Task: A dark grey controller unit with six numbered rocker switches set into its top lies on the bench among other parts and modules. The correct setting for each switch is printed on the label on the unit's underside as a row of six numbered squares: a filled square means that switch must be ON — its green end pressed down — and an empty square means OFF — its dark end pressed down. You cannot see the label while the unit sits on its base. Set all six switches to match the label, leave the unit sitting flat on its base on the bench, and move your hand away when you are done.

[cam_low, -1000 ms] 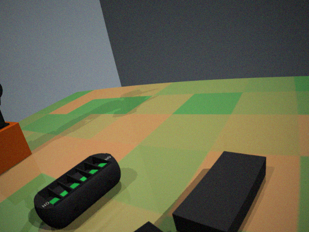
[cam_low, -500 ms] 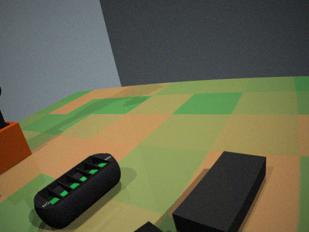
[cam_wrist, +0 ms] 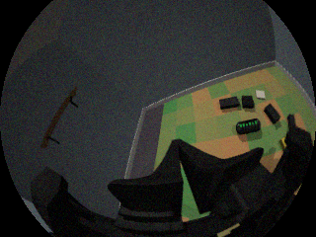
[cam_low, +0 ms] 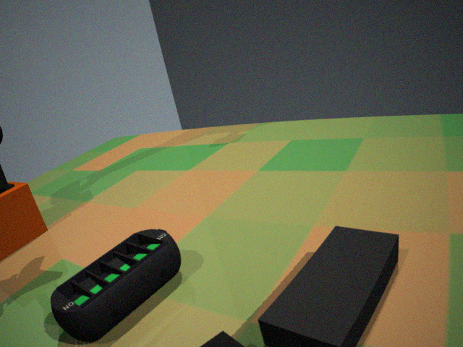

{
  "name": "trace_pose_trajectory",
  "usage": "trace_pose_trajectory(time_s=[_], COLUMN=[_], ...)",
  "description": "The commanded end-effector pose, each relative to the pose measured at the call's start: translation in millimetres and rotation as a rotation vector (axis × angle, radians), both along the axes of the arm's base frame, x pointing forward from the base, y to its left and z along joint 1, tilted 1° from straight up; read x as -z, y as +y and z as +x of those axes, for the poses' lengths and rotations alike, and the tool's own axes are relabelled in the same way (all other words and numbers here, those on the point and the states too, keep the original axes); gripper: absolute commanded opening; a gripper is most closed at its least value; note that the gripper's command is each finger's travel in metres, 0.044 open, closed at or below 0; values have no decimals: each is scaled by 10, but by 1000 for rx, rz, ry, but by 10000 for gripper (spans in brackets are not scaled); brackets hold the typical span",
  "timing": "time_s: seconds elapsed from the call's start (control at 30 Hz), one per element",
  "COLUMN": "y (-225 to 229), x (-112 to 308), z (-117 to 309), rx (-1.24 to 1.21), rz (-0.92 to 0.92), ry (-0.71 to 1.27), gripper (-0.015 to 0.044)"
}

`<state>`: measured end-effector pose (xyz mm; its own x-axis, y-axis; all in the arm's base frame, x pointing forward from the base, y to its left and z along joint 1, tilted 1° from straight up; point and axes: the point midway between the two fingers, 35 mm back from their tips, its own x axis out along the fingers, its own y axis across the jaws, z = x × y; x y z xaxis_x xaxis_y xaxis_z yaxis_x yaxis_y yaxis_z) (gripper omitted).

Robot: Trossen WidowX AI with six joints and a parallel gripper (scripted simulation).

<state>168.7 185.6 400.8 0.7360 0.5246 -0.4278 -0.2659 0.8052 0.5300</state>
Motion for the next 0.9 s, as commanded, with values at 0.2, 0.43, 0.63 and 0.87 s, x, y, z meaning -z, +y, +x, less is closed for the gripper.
trace_pose_trajectory(time_s=[0.2,0.43,0.63,0.87], y=[219,236,153,-47], x=[332,678,1046,1547], z=[602,1113,1539,1978], rx=[158,297,431,602], rz=[-85,-116,-133,-146], ry=[174,331,473,644], gripper=[0,0,0,0])
